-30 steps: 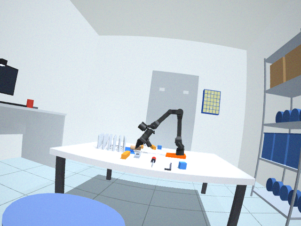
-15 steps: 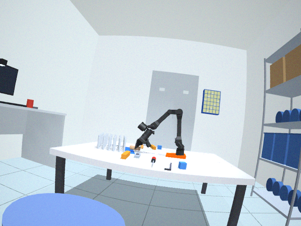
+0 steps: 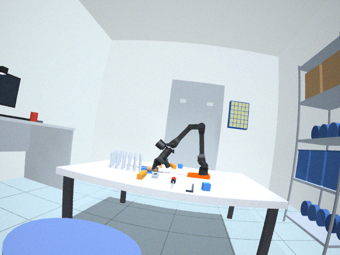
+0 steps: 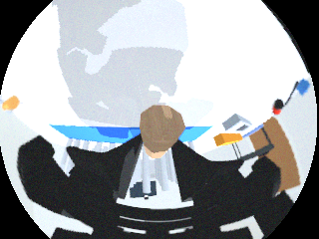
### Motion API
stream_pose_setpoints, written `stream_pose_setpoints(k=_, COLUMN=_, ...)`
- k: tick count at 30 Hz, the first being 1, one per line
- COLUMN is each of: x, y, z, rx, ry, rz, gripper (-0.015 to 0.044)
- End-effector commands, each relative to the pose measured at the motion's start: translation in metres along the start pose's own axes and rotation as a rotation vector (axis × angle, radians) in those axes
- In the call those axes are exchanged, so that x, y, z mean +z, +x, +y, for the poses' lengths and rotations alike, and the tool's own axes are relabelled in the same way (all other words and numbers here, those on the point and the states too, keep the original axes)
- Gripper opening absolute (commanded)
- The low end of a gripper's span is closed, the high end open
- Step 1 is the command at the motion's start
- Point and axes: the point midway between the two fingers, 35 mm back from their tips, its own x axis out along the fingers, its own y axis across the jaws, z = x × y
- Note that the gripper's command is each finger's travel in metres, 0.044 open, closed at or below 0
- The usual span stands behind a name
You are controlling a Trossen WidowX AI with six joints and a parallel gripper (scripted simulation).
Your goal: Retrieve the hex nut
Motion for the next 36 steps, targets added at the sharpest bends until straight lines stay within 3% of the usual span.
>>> stream_pose_setpoints(k=1, x=0.002, y=0.002, z=0.002, rx=0.002, ry=0.004, rz=-0.001, gripper=0.0000)
stream_pose_setpoints(k=36, x=0.019, y=-0.009, z=0.001, rx=0.000, ry=0.001, rz=-0.005, gripper=0.0000)
